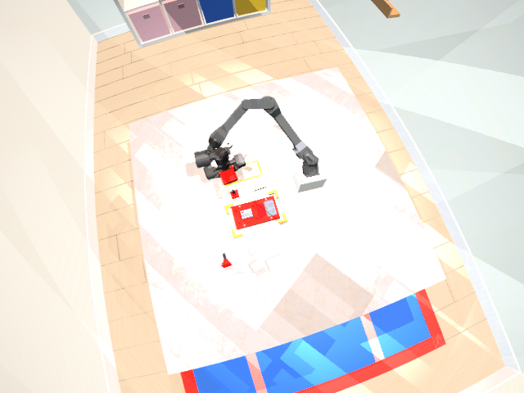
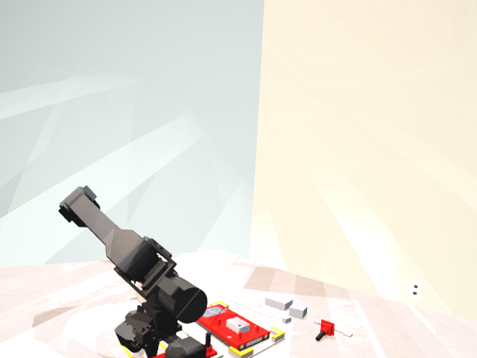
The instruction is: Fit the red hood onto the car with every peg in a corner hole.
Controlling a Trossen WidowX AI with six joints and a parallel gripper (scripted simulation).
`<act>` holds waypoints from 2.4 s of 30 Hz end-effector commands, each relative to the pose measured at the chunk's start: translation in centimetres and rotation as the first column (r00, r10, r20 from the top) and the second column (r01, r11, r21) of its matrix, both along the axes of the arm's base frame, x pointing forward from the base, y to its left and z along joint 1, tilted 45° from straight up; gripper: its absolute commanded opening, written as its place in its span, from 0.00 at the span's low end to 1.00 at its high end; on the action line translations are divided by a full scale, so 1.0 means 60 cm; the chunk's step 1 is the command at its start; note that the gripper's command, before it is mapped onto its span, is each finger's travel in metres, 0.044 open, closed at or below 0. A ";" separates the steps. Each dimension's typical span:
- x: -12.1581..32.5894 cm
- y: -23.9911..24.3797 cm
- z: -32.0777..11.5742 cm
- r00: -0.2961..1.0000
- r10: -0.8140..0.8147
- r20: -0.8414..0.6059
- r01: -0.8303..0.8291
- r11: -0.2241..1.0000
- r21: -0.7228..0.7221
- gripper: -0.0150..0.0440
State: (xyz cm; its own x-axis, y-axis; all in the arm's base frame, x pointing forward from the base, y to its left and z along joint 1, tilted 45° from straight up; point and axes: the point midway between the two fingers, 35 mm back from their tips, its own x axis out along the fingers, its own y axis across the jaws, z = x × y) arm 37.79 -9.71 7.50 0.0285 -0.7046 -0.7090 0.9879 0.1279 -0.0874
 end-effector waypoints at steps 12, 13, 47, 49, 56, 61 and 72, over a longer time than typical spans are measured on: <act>-0.001 0.021 0.021 1.000 0.000 0.000 0.000 1.000 0.001 0.28; -0.001 0.026 0.025 1.000 0.000 0.000 0.000 1.000 0.001 0.25; -0.002 0.199 0.034 0.909 0.304 -0.284 -0.300 0.952 0.055 0.25; -0.005 0.220 0.015 0.863 0.368 -0.346 -0.364 0.928 0.079 0.25; -0.025 0.290 -0.050 0.637 0.558 -0.532 -0.555 0.811 0.185 0.25; -0.048 0.335 -0.096 0.428 0.648 -0.631 -0.652 0.705 0.281 0.25; -0.086 0.385 -0.152 0.124 0.697 -0.707 -0.718 0.554 0.421 0.25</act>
